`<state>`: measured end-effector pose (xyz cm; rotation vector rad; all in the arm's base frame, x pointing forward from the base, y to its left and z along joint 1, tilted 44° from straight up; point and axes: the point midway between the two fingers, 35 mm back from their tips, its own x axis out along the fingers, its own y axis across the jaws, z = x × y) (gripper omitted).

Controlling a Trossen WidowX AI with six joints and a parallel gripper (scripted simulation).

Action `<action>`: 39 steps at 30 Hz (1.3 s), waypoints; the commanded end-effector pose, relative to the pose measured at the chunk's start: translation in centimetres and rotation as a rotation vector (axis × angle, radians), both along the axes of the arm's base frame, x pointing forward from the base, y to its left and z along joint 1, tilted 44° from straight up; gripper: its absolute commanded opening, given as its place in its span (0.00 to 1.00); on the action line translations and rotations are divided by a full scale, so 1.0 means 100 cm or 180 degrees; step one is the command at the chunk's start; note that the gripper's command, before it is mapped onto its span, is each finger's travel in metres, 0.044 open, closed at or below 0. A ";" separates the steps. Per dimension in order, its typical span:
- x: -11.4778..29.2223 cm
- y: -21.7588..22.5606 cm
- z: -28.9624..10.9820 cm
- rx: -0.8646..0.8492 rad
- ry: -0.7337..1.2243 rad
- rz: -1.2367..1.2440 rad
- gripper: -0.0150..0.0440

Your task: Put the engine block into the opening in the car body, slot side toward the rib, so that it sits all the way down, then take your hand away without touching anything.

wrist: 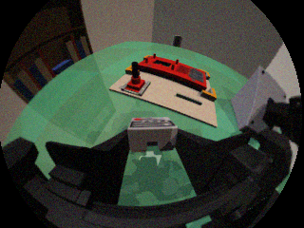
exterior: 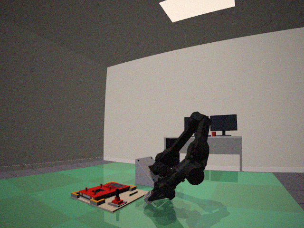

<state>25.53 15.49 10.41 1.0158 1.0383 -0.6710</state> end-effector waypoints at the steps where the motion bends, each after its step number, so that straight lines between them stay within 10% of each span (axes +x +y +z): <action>1: -0.001 0.004 -0.008 -0.0030 0.0015 -0.0016 0.25; 7: 0.000 0.004 -0.007 -0.0030 0.0014 -0.0016 0.25; 24: 0.000 0.003 -0.005 -0.0037 -0.0019 -0.0025 1.00; 39: -0.012 0.000 0.031 -0.0027 0.0013 -0.0016 1.00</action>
